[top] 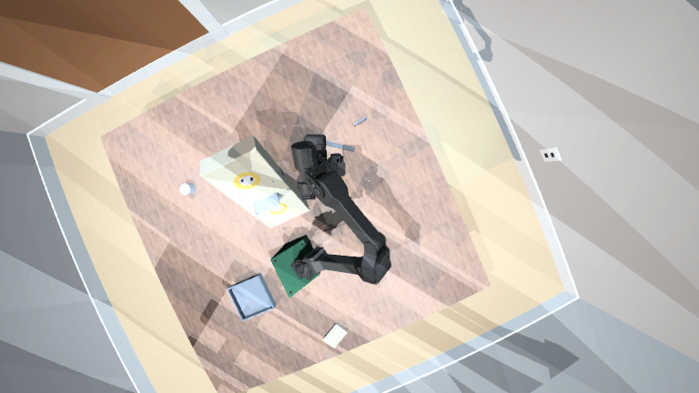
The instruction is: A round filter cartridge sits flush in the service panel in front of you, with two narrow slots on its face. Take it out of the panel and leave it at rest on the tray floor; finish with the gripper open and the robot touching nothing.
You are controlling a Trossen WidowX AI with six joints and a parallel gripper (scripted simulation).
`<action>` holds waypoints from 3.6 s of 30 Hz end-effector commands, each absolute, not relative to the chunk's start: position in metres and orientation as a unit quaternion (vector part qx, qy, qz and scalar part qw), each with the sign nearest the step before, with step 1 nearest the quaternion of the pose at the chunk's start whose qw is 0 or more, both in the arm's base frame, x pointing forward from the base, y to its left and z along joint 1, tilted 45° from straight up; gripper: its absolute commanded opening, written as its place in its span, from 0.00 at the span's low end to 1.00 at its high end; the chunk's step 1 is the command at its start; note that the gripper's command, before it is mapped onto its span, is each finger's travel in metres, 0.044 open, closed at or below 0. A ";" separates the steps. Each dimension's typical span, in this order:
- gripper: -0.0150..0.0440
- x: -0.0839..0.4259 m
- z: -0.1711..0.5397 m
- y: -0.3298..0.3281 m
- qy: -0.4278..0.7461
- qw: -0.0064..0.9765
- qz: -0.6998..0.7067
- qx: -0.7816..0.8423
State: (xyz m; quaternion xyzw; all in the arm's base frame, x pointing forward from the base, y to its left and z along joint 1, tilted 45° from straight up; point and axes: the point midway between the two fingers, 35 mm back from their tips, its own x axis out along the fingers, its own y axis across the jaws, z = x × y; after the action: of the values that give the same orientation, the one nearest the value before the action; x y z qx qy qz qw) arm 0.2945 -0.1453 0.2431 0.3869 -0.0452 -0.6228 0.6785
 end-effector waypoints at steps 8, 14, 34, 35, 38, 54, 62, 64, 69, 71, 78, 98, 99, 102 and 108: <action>0.44 0.317 0.207 0.011 0.155 0.870 -0.402 0.241; 0.44 0.306 0.170 0.055 0.223 0.917 -0.328 0.036; 0.44 0.295 0.136 0.086 0.259 0.920 -0.249 -0.156; 0.44 0.296 0.135 0.086 0.259 0.920 -0.249 -0.156; 0.44 0.300 0.132 0.083 0.260 0.920 -0.249 -0.155; 0.44 0.319 0.123 0.069 0.259 0.920 -0.249 -0.155; 0.44 0.328 0.119 0.061 0.256 0.921 -0.249 -0.157; 0.44 0.330 0.119 0.060 0.255 0.921 -0.249 -0.157; 0.44 0.330 0.118 0.060 0.255 0.921 -0.249 -0.157; 0.44 0.330 0.118 0.060 0.255 0.921 -0.249 -0.157; 0.44 0.331 0.118 0.060 0.255 0.921 -0.249 -0.157; 0.44 0.333 0.117 0.059 0.255 0.921 -0.249 -0.157; 0.44 0.333 0.117 0.058 0.255 0.921 -0.249 -0.157; 0.44 0.335 0.116 0.057 0.255 0.921 -0.249 -0.157; 0.44 0.336 0.116 0.056 0.255 0.921 -0.249 -0.157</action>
State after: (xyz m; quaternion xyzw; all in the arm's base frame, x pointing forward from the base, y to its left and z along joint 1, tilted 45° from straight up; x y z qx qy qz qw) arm 0.3351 0.0559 0.1163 -0.1565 0.2536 -0.2519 0.9207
